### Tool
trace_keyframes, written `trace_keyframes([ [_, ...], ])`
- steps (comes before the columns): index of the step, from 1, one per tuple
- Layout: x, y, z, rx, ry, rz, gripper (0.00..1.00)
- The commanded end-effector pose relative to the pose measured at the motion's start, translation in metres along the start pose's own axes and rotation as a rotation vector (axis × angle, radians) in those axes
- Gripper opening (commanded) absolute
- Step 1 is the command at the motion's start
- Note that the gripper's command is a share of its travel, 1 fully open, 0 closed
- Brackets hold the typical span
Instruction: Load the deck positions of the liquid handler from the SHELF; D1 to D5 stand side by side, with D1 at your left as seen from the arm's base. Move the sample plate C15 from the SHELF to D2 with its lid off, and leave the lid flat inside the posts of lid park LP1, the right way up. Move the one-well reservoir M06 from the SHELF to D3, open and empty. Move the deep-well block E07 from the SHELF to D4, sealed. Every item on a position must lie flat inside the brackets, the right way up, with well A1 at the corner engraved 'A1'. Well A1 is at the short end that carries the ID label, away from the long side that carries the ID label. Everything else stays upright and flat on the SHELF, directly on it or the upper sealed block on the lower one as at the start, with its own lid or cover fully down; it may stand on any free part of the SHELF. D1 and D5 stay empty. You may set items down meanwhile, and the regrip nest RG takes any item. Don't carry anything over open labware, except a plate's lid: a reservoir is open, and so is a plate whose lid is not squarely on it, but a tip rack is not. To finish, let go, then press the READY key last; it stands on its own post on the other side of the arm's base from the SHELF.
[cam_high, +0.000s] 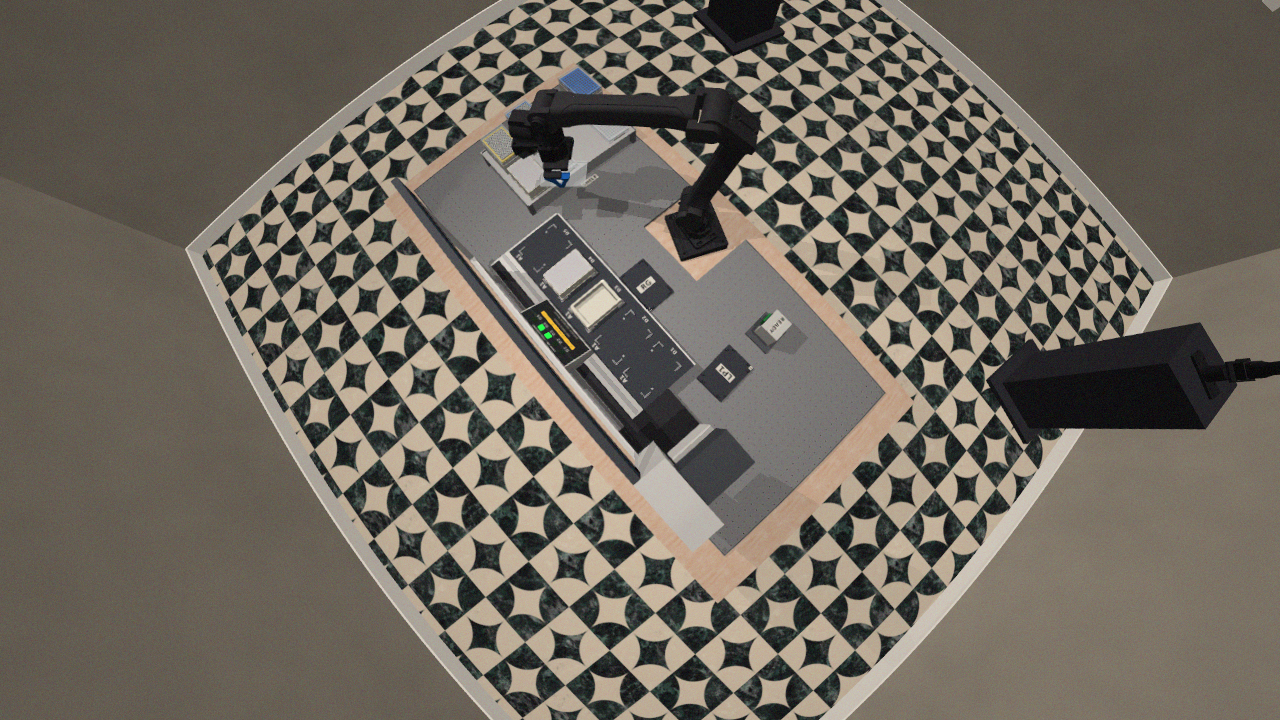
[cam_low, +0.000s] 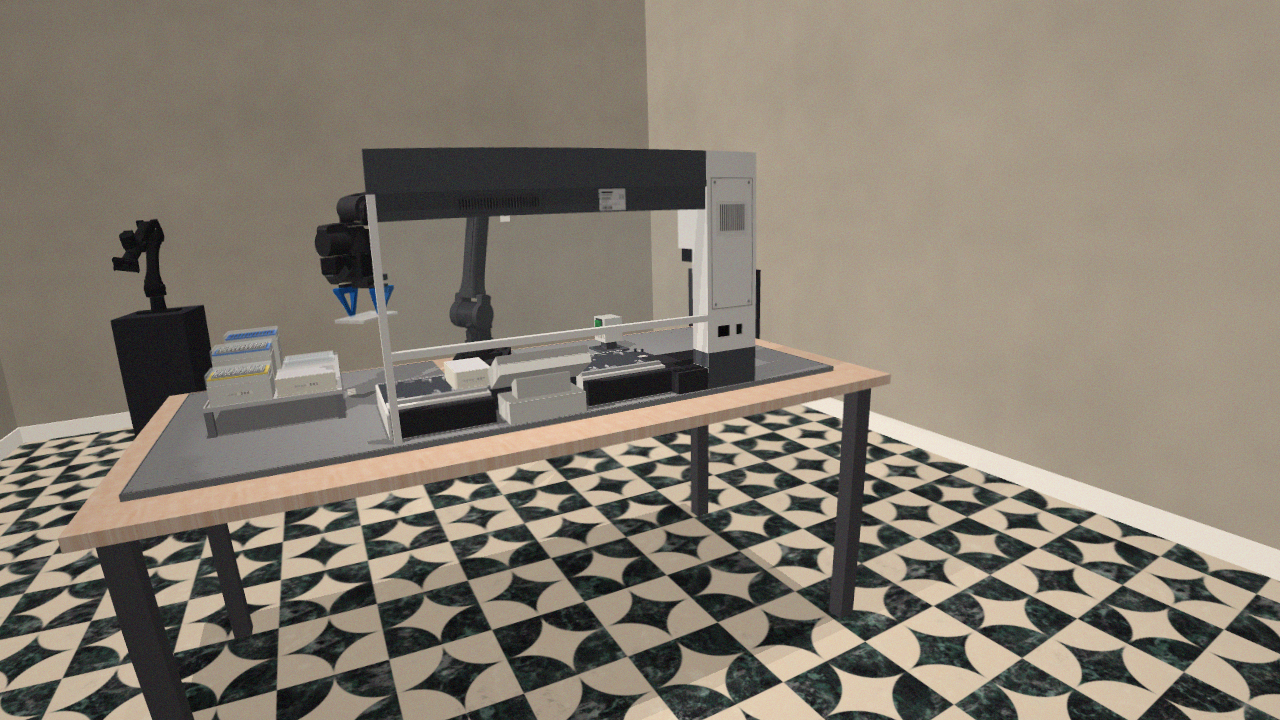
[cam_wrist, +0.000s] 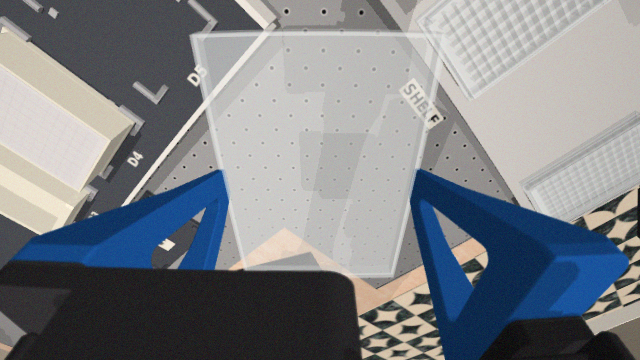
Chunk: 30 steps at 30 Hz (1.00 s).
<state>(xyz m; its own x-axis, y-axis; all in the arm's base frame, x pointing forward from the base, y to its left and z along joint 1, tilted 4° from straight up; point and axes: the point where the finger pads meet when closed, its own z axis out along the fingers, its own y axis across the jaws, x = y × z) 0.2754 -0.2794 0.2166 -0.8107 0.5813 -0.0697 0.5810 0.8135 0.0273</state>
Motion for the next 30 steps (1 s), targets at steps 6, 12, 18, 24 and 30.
trace_keyframes([
  [6,-0.0128,-0.0056,-0.0235,0.016,-0.056,-0.153,0.0],
  [12,-0.0128,-0.0055,-0.0235,0.019,-0.055,-0.273,0.0],
  [18,-0.0128,-0.0055,-0.0234,0.021,-0.054,-0.353,0.0],
  [24,-0.0127,-0.0054,-0.0234,0.024,-0.053,-0.473,0.0],
  [30,-0.0127,-0.0054,-0.0233,0.027,-0.051,-0.593,0.0],
])
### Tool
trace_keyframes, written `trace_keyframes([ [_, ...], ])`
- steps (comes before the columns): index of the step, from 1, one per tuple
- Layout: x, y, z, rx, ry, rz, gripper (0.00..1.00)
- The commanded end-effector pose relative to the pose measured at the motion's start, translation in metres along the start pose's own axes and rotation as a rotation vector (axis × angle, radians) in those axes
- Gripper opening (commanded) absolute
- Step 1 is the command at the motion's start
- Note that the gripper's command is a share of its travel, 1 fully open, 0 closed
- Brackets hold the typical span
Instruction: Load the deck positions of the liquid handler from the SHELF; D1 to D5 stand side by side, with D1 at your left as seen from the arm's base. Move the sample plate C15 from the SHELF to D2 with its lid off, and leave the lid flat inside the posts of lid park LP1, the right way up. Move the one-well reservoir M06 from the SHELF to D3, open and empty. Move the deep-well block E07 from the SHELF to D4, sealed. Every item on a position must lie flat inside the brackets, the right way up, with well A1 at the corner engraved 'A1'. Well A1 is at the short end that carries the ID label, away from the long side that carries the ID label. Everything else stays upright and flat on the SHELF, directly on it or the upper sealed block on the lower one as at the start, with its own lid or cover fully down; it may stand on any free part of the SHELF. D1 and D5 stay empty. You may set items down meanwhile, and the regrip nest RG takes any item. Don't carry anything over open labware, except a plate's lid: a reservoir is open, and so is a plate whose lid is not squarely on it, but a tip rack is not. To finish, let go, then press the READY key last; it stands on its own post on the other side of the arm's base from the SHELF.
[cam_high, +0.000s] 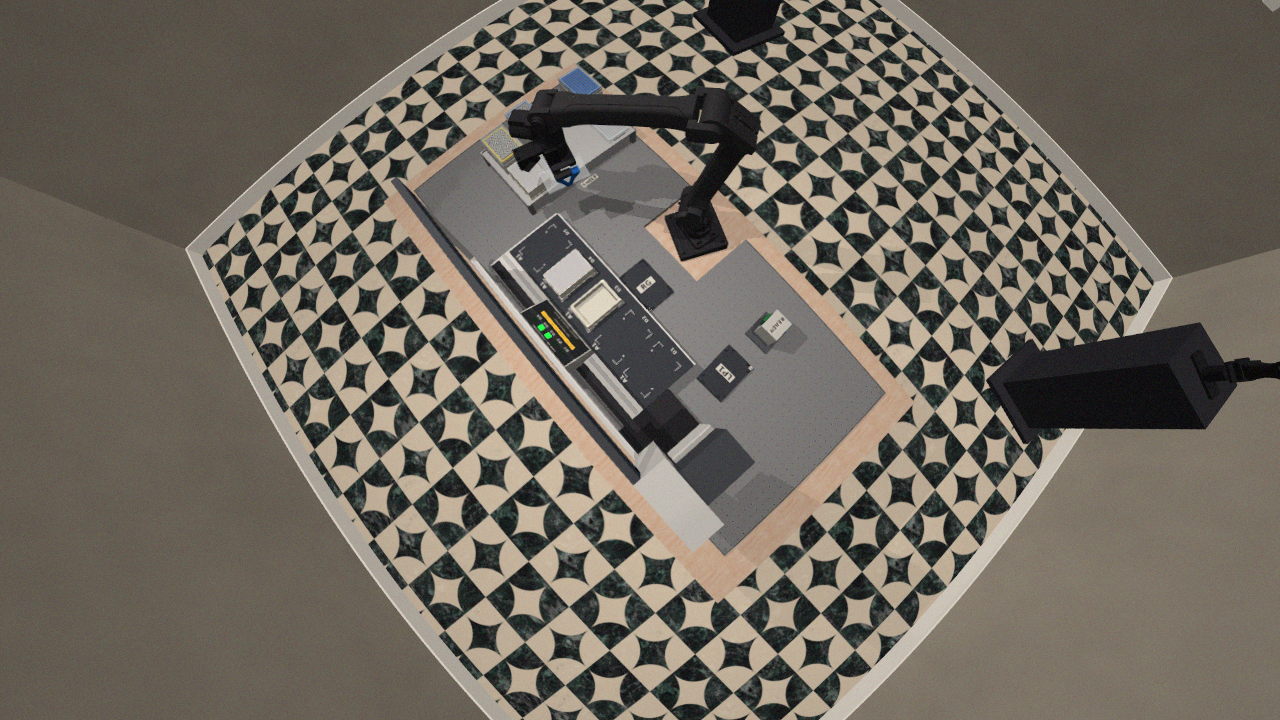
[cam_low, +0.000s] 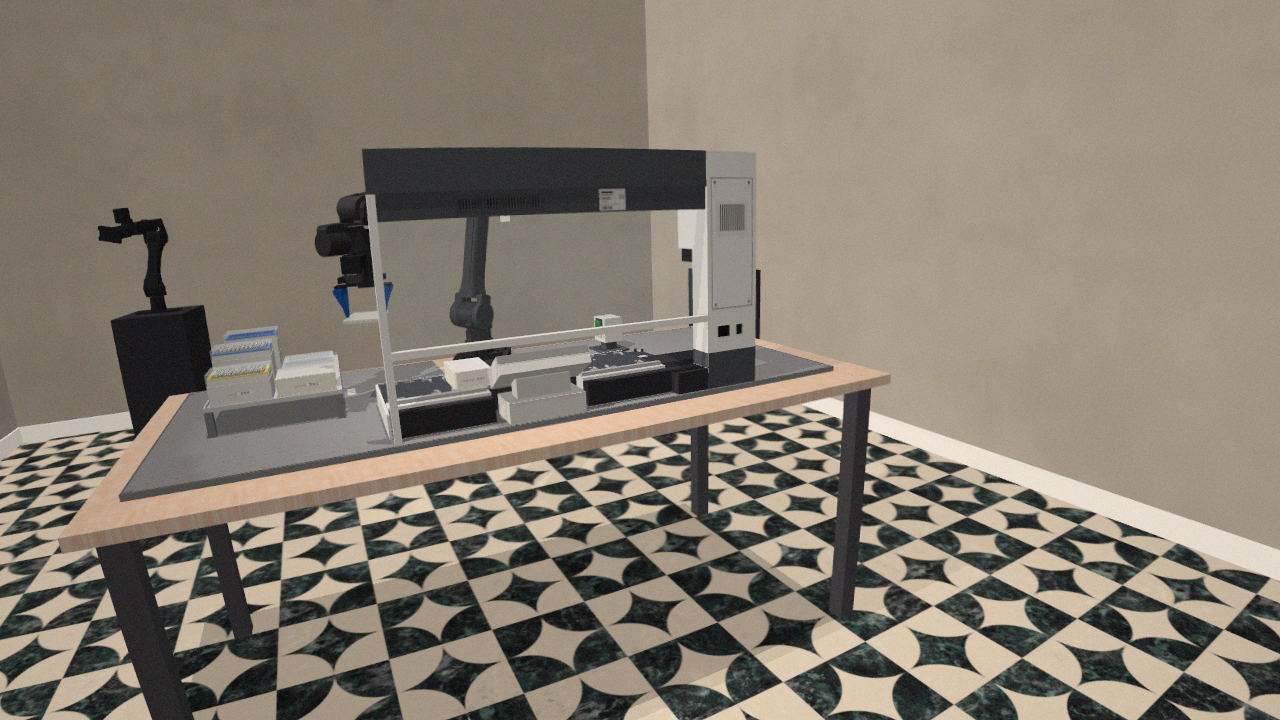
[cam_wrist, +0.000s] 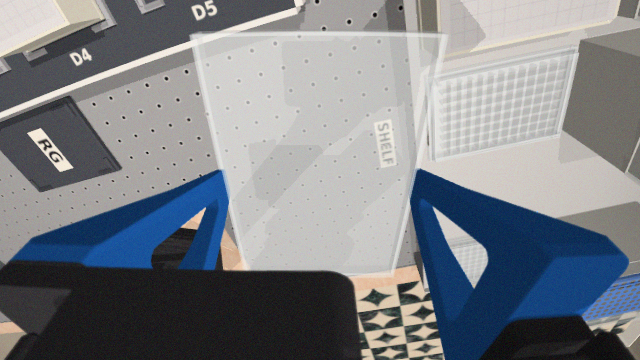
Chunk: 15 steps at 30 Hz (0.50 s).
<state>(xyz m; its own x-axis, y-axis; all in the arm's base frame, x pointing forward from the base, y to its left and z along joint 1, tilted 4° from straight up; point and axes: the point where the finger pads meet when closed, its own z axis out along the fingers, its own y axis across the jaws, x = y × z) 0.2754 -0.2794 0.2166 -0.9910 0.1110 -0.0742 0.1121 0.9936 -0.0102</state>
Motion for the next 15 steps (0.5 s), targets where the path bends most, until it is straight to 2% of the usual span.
trace_keyframes([
  [1,-0.0084,-0.0108,-0.0232,0.039,-0.042,-0.104,0.0],
  [15,-0.0083,-0.0107,-0.023,0.043,-0.037,-0.326,0.0],
])
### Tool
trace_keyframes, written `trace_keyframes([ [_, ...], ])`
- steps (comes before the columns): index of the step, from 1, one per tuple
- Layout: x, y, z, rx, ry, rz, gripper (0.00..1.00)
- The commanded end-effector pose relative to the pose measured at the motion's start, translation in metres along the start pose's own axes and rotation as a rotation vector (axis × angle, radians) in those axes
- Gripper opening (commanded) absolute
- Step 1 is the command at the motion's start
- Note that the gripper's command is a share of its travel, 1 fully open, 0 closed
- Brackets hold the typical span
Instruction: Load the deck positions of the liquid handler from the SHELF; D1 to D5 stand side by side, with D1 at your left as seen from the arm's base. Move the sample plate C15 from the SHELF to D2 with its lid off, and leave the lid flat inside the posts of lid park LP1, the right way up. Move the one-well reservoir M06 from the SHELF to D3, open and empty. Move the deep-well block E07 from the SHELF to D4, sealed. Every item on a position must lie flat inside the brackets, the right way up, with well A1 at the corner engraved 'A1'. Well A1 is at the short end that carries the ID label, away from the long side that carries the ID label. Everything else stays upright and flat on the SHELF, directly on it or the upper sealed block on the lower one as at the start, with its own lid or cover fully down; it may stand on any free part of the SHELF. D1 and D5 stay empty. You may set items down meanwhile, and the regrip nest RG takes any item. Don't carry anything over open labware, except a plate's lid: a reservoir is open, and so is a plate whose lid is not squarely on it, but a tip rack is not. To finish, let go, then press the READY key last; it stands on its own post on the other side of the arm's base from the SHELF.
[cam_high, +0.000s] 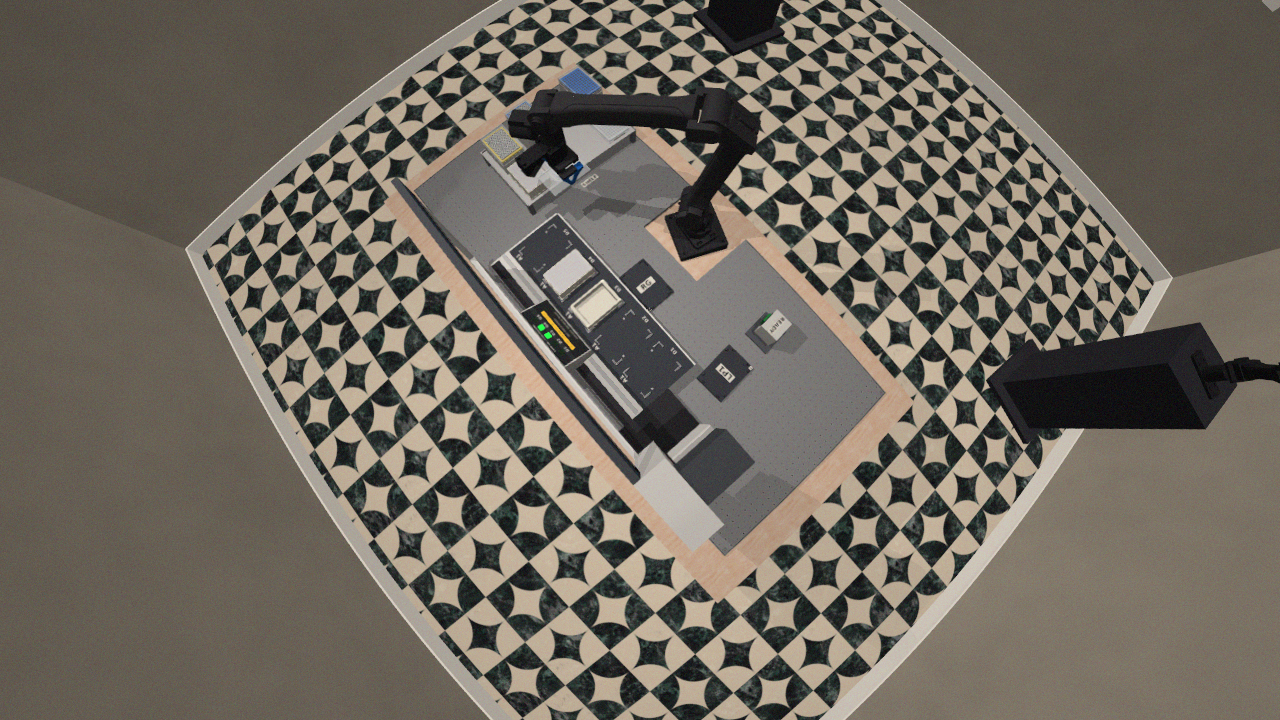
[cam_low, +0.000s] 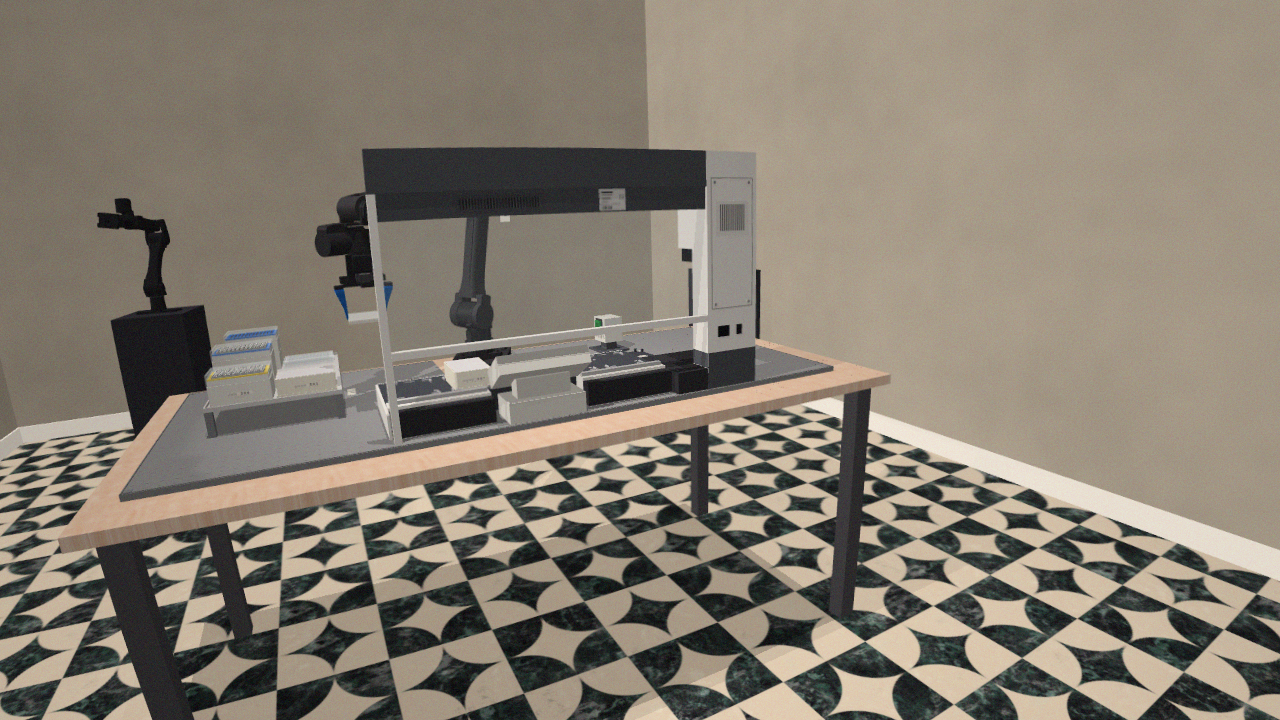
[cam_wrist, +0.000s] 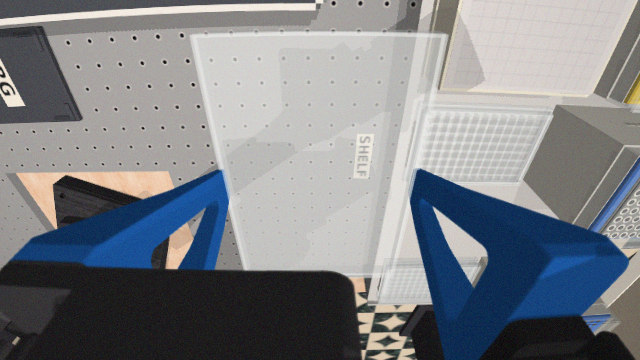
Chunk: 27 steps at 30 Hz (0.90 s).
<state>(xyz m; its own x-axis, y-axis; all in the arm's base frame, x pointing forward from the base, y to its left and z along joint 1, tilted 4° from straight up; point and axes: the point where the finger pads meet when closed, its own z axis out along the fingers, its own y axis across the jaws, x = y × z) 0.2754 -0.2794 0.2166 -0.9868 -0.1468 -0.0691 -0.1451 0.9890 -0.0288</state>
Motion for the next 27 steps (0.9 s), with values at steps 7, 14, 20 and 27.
trace_keyframes([
  [7,-0.006,-0.009,-0.018,0.04,-0.028,-0.064,0.0],
  [14,-0.003,0.013,-0.013,0.023,-0.017,-0.063,0.0],
  [20,-0.001,0.044,-0.011,0.017,-0.012,-0.063,0.0],
  [27,-0.001,0.069,-0.011,0.017,-0.014,-0.063,0.0],
])
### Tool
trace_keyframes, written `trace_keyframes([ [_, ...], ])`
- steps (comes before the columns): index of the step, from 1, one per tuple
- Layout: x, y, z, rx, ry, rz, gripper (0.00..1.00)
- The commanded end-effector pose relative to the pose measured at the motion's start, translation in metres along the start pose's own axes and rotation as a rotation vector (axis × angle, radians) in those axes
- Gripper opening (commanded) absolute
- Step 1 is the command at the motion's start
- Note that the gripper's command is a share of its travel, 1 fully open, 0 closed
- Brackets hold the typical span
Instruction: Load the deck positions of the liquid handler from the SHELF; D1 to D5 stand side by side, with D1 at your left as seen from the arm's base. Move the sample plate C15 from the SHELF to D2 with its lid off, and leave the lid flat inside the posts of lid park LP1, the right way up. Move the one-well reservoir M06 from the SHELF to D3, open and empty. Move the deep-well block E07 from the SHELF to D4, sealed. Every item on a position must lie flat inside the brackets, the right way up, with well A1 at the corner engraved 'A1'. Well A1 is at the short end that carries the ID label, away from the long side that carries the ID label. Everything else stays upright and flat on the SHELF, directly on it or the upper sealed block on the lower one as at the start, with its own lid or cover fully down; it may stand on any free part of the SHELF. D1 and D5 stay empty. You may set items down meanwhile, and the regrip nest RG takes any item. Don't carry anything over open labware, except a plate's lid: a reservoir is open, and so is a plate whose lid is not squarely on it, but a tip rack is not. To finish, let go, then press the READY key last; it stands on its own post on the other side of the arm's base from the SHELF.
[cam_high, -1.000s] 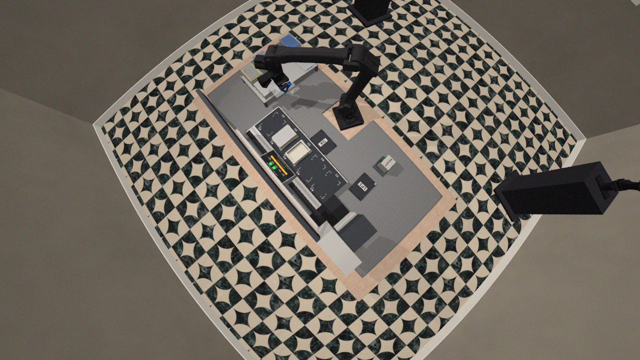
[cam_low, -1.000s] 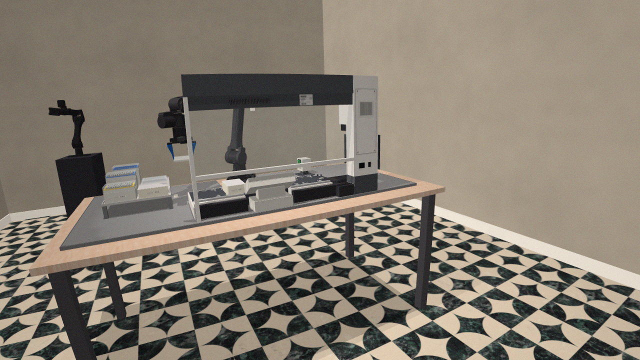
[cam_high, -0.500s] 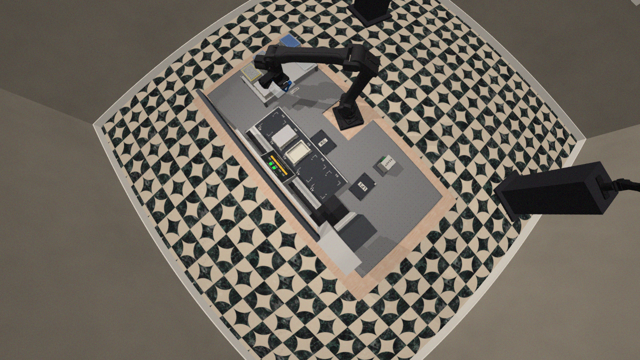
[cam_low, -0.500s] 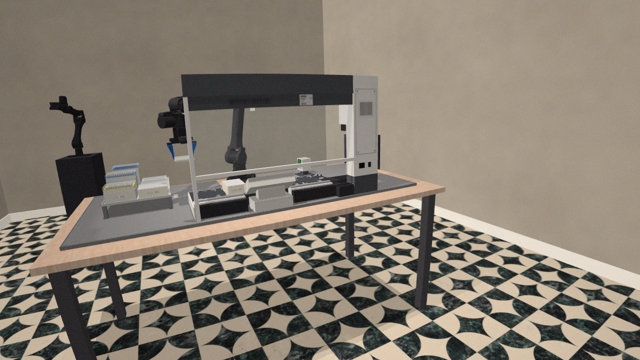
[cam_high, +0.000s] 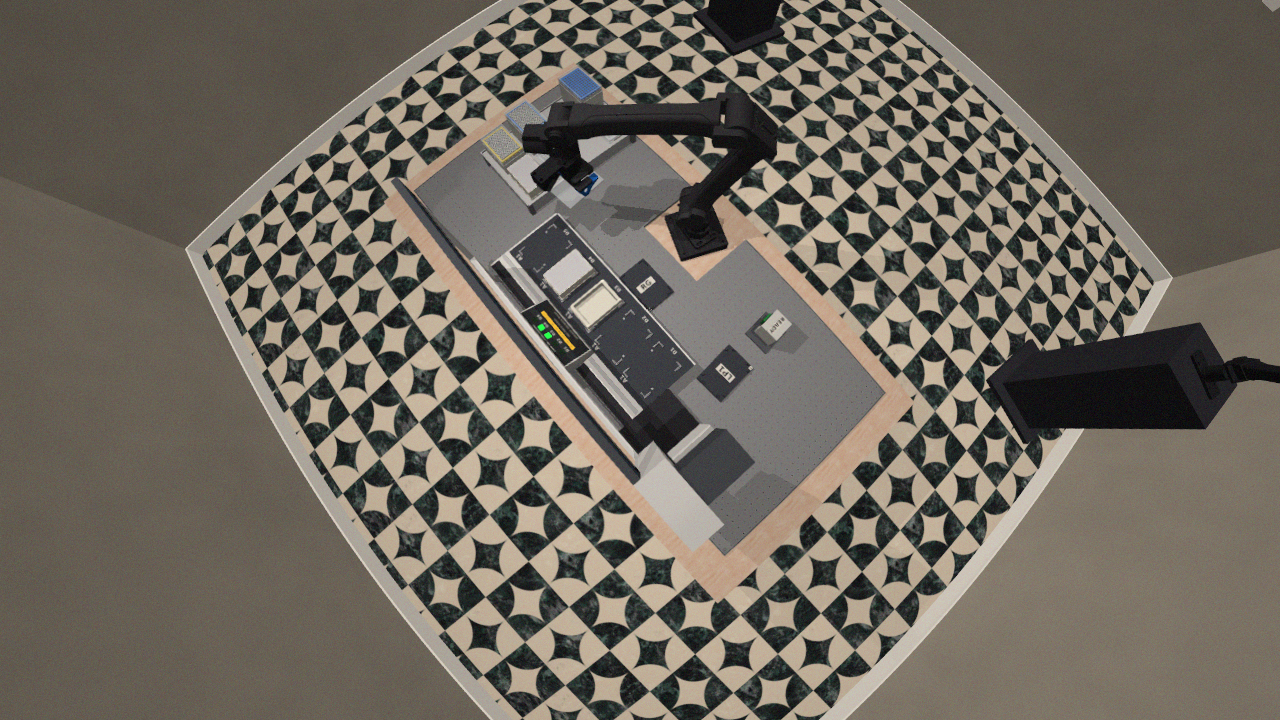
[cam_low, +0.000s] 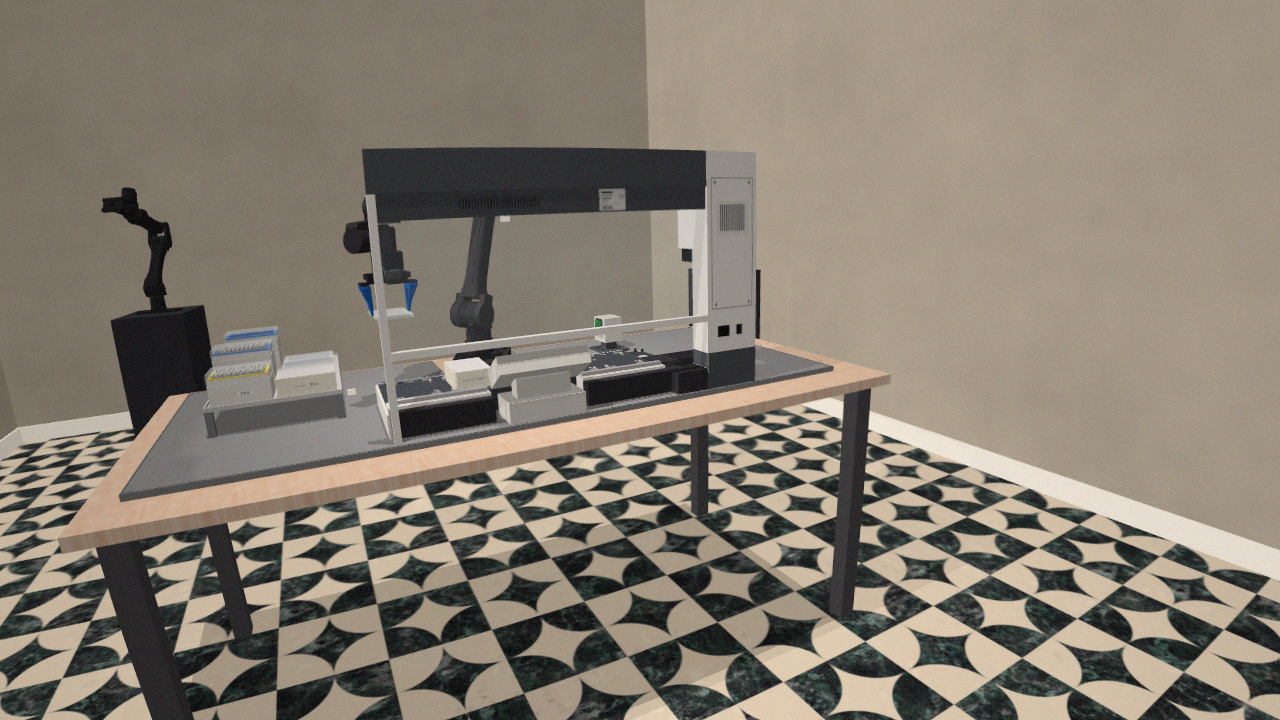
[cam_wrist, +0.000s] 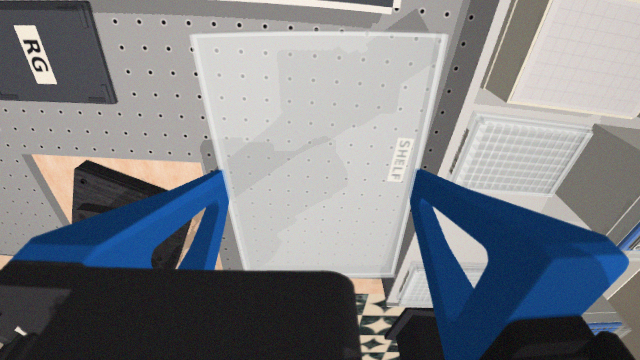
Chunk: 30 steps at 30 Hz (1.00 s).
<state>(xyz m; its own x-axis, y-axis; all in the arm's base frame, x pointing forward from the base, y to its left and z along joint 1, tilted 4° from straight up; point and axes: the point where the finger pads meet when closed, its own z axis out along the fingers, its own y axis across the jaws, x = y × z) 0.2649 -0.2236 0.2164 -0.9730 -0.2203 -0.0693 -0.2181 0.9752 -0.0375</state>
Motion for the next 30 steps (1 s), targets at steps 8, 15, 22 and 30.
trace_keyframes([
  [8,-0.006,0.051,-0.008,0.011,-0.01,0.012,0.0],
  [15,-0.009,0.074,-0.009,0.017,-0.019,0.012,0.0],
  [22,-0.009,0.111,-0.007,0.008,-0.01,0.012,0.0],
  [30,-0.011,0.145,-0.006,0.006,-0.01,0.012,0.0],
])
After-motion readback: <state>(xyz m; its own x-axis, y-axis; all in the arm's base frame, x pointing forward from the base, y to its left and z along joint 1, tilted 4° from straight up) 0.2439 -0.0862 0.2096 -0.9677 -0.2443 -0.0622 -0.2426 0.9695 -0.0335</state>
